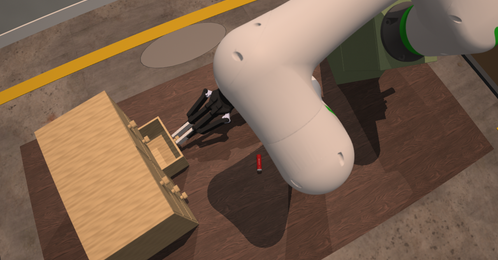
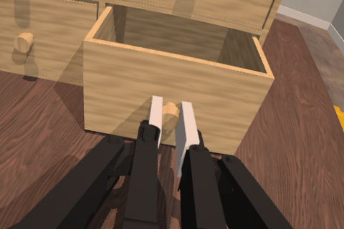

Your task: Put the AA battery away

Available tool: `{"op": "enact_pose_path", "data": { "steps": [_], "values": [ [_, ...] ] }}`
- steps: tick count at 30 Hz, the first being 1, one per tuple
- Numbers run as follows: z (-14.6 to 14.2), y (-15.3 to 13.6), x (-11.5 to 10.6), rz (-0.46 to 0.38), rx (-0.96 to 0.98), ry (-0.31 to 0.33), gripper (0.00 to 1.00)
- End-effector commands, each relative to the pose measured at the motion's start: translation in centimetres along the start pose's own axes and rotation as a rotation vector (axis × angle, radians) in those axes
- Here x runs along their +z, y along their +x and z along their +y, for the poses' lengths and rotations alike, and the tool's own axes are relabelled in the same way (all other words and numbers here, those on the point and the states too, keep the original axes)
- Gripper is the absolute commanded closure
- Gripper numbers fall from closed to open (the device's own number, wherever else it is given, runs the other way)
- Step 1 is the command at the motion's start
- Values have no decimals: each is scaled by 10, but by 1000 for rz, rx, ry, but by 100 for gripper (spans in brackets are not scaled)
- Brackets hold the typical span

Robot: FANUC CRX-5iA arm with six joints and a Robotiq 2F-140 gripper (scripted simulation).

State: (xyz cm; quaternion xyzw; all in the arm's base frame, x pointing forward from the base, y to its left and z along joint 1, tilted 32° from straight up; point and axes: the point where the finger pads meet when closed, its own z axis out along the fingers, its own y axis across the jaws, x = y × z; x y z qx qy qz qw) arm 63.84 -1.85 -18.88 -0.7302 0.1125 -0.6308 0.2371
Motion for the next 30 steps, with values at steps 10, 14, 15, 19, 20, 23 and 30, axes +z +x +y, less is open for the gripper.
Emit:
{"op": "enact_pose_path", "data": {
  "steps": [10, 14, 15, 19, 20, 23, 30],
  "values": [
    [0, 0, 0, 0, 0, 0, 87],
    [0, 0, 0, 0, 0, 0, 82],
    [0, 0, 0, 0, 0, 0, 80],
    [0, 0, 0, 0, 0, 0, 80],
    [0, 0, 0, 0, 0, 0, 80],
    [0, -1, -2, 0, 0, 0, 80],
    [0, -7, -19, 0, 0, 0, 80]
  ]
}}
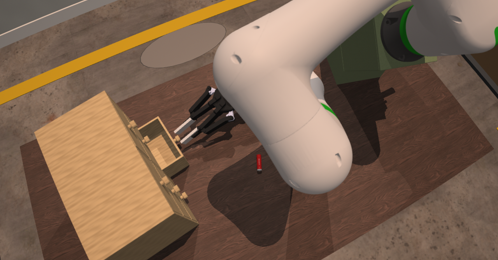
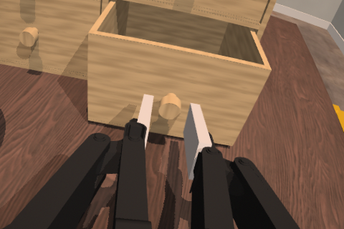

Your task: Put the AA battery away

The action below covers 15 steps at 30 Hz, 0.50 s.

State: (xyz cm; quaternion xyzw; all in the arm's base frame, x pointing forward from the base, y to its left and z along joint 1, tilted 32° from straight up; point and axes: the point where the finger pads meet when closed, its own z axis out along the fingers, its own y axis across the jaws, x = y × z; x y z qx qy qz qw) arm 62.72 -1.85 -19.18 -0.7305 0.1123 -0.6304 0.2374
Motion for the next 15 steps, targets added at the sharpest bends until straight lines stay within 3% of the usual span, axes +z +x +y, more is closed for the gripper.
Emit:
{"op": "enact_pose_path", "data": {
  "steps": [1, 7, 15],
  "values": [
    [0, -4, -13, 1, -1, -1, 80],
    [0, -12, -35, 1, -1, -1, 80],
    [0, -9, -40, 1, -1, -1, 80]
  ]
}}
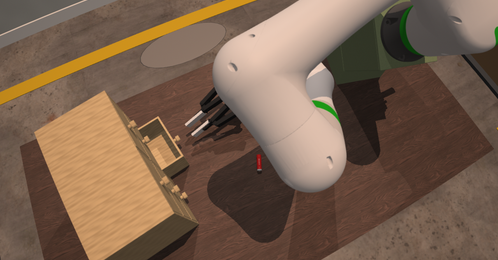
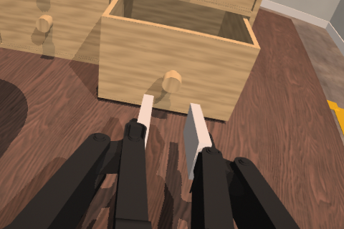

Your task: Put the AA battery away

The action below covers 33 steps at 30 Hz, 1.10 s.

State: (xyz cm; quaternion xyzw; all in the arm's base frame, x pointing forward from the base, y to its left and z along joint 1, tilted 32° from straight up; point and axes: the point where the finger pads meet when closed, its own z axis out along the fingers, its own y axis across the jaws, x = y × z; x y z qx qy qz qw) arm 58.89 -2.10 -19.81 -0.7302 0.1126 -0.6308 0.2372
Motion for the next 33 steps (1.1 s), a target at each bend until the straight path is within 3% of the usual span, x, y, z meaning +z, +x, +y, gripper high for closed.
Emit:
{"op": "enact_pose_path", "data": {
  "steps": [1, 8, 12, 23, 33],
  "values": [
    [0, 5, -6, 0, -1, 0, 80],
    [0, 57, -61, 0, -1, 0, 80],
    [0, 73, -78, 0, -1, 0, 80],
    [0, 76, -81, -6, 0, -1, 80],
    [0, 78, -86, -60, 0, -1, 80]
  ]
}}
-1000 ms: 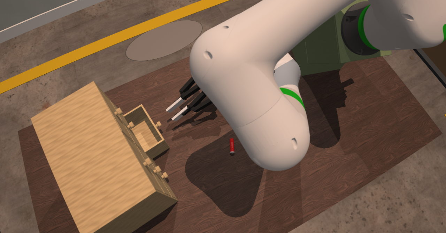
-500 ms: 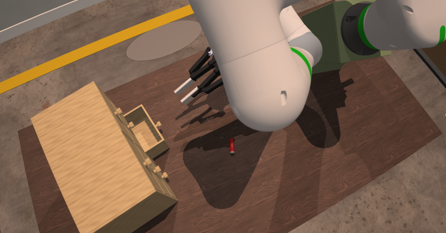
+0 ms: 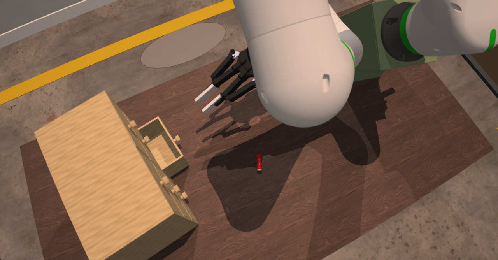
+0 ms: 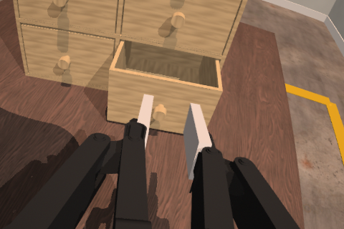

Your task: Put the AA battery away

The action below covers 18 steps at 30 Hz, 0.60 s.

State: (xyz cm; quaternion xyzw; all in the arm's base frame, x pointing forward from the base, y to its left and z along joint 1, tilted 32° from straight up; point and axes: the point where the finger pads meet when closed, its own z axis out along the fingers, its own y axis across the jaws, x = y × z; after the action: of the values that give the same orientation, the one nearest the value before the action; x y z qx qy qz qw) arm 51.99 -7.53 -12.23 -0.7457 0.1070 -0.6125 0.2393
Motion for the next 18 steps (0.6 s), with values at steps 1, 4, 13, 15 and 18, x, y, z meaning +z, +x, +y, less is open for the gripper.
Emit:
{"op": "enact_pose_path", "data": {
  "steps": [1, 4, 13, 15, 18],
  "values": [
    [0, 0, -2, -23, 0, 0, 80],
    [0, 2, -7, -66, 0, 1, 80],
    [-1, 11, -29, -263, 0, 2, 80],
    [-1, 13, -35, -322, 0, 2, 80],
    [-1, 14, -38, -354, 0, 2, 80]
  ]
}}
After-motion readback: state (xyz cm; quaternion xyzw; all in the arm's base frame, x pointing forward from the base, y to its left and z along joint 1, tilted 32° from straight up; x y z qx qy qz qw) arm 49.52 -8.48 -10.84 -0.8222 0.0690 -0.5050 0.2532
